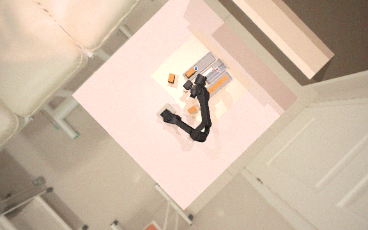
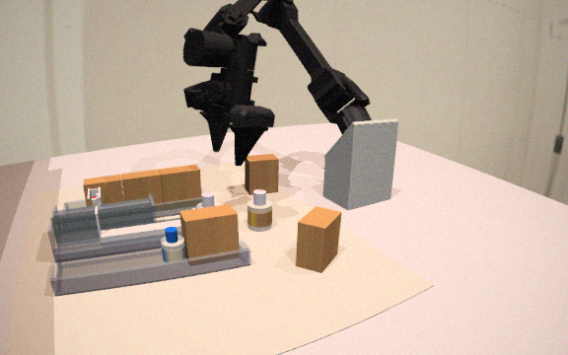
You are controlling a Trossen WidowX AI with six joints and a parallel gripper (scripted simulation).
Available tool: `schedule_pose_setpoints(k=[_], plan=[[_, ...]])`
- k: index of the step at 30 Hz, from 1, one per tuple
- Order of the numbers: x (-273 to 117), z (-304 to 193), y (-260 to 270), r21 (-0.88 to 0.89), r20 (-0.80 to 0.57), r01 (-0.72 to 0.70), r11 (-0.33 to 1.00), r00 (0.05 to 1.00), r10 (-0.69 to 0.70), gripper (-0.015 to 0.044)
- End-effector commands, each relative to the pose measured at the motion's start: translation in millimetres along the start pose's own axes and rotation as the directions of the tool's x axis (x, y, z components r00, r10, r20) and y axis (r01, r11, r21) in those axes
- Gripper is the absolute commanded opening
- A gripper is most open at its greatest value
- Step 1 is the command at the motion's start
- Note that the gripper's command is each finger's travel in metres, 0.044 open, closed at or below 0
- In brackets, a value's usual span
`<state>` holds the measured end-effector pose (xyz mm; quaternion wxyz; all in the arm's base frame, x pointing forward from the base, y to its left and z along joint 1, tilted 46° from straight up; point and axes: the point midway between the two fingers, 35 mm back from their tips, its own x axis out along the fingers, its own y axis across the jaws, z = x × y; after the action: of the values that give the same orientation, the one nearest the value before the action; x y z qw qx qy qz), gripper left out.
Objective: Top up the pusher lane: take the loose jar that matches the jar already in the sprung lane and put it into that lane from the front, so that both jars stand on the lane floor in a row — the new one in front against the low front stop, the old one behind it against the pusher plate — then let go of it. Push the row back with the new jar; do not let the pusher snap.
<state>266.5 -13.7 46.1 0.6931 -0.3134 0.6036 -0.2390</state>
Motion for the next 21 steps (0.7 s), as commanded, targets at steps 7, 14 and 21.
schedule_pose_setpoints(k=[7,14,21], plan=[[-6,-16,79,0.055,-0.123,-0.011,0.998,0.992,0.017,0.0440],[16,-18,79,0.055,-0.123,-0.010,0.998,0.992,0.017,0.0440],[22,-20,79,0.055,-0.123,-0.010,0.998,0.992,0.016,0.0440]])
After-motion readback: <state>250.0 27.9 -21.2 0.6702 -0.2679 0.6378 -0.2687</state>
